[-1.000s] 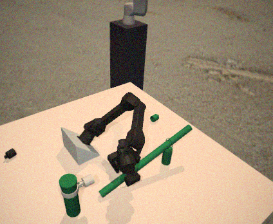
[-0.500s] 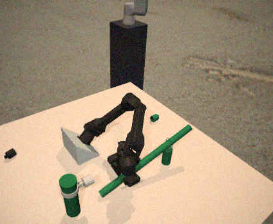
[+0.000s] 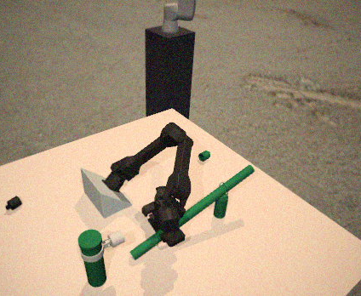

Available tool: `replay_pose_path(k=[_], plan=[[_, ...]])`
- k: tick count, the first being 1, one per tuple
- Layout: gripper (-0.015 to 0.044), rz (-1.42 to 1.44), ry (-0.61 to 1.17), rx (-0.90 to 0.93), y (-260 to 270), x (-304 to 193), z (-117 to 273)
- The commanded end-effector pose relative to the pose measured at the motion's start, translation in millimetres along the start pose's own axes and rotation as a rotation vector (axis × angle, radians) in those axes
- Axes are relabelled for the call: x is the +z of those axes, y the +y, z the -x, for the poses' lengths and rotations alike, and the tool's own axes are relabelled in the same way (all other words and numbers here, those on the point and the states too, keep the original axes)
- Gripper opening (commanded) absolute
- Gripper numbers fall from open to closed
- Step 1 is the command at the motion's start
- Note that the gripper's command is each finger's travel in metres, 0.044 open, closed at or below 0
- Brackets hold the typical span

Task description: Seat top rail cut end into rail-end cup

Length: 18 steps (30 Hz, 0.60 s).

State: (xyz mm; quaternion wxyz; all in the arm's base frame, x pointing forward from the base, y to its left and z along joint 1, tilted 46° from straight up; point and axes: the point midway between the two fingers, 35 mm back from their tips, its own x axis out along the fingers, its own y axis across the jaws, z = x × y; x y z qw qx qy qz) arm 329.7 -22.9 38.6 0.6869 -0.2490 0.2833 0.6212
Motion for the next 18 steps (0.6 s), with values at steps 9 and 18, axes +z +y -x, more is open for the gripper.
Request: replay_pose_path(k=[9, 18], plan=[[0.0, 0.005, 0.145, -0.007, -5.5, -6.6, 41.8], [0.0, 0.007, 0.318, 0.0, -2.7, -10.8, 90.5]])
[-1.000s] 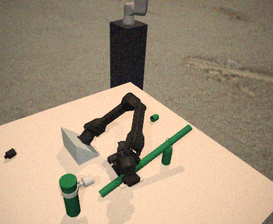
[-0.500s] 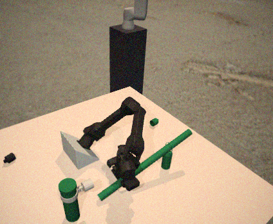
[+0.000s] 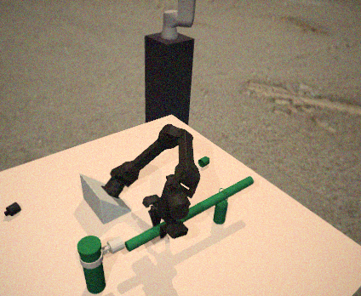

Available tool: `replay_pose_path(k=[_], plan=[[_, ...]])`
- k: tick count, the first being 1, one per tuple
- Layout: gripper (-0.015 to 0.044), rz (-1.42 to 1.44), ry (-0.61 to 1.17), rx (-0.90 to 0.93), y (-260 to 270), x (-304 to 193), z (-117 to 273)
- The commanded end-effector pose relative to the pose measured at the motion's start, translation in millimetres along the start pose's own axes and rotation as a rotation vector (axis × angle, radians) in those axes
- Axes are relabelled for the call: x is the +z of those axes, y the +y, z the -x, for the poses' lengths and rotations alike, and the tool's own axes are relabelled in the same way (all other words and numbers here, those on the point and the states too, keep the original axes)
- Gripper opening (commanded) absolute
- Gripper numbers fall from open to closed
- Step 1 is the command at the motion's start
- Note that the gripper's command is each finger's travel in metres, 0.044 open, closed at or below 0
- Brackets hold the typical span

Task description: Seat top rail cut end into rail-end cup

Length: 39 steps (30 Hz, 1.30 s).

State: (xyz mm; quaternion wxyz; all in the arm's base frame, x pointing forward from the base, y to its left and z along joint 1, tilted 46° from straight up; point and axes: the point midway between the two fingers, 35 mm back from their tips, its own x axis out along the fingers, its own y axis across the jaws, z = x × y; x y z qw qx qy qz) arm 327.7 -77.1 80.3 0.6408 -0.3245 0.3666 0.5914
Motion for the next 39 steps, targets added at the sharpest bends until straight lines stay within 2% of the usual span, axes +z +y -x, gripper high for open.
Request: replay_pose_path(k=[1, 39], plan=[[0.0, -0.002, 0.078, -0.014, 1.4, -9.1, 23.9], [0.0, -0.005, 0.06, -0.006, 0.5, -15.2, 28.7]])
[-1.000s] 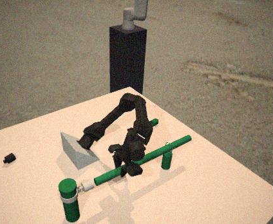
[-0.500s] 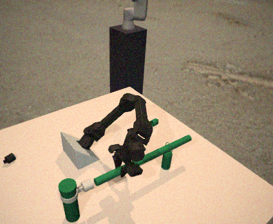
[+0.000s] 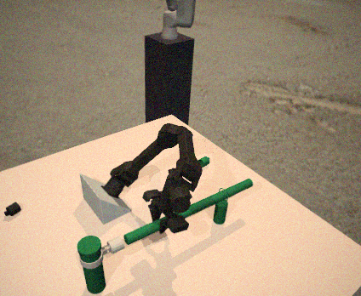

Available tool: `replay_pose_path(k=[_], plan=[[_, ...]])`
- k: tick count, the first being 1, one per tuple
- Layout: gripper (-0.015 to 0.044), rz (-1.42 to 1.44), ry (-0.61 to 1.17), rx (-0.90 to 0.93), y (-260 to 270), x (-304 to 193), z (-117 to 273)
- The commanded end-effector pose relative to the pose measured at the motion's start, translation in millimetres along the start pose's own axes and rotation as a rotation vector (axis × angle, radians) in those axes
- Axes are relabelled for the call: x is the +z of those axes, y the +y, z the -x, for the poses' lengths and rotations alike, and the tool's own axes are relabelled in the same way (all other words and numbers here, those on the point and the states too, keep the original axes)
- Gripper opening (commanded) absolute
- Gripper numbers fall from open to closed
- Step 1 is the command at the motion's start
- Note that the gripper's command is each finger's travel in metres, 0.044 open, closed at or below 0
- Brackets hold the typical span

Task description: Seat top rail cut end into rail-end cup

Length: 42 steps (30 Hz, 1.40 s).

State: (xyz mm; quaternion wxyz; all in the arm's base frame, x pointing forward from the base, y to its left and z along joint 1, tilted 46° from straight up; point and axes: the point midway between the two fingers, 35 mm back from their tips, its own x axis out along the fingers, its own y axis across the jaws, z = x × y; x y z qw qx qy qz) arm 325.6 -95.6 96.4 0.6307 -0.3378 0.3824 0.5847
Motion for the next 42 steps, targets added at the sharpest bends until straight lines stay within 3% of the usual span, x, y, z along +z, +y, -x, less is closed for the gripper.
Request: replay_pose_path(k=[1, 42], plan=[[0.0, -0.005, 0.012, -0.009, -0.1, -8.6, 5.0], [0.0, 0.0, 0.001, 0.0, 1.2, -23.6, -5.1]])
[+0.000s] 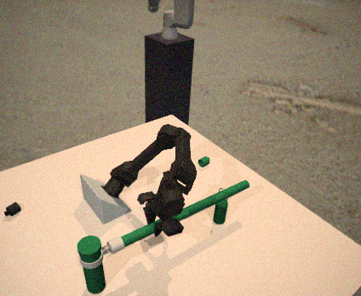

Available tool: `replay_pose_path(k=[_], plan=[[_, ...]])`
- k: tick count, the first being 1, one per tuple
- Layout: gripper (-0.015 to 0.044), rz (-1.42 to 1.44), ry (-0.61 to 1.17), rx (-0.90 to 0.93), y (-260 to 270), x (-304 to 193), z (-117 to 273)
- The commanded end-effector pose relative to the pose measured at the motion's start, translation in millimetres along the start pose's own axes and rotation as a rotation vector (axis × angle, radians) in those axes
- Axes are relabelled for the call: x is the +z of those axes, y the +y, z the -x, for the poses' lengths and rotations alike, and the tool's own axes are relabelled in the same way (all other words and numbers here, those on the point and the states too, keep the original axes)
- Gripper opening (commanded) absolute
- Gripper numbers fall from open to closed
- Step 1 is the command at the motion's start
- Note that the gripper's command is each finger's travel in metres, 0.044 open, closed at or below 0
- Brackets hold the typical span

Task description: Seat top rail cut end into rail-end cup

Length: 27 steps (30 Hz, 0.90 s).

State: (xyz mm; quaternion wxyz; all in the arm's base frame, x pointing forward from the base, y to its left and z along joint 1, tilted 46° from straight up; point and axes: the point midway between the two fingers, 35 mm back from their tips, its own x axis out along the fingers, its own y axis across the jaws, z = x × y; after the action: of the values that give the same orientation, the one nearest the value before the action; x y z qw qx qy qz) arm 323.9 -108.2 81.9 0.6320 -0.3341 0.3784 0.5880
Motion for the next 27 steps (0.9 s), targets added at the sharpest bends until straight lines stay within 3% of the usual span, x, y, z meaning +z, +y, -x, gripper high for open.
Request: replay_pose_path(k=[1, 27], plan=[[0.0, -0.002, 0.013, -0.002, 0.9, -5.4, 1.6], [0.0, 0.0, 0.001, 0.0, 0.1, -0.1, 0.2]])
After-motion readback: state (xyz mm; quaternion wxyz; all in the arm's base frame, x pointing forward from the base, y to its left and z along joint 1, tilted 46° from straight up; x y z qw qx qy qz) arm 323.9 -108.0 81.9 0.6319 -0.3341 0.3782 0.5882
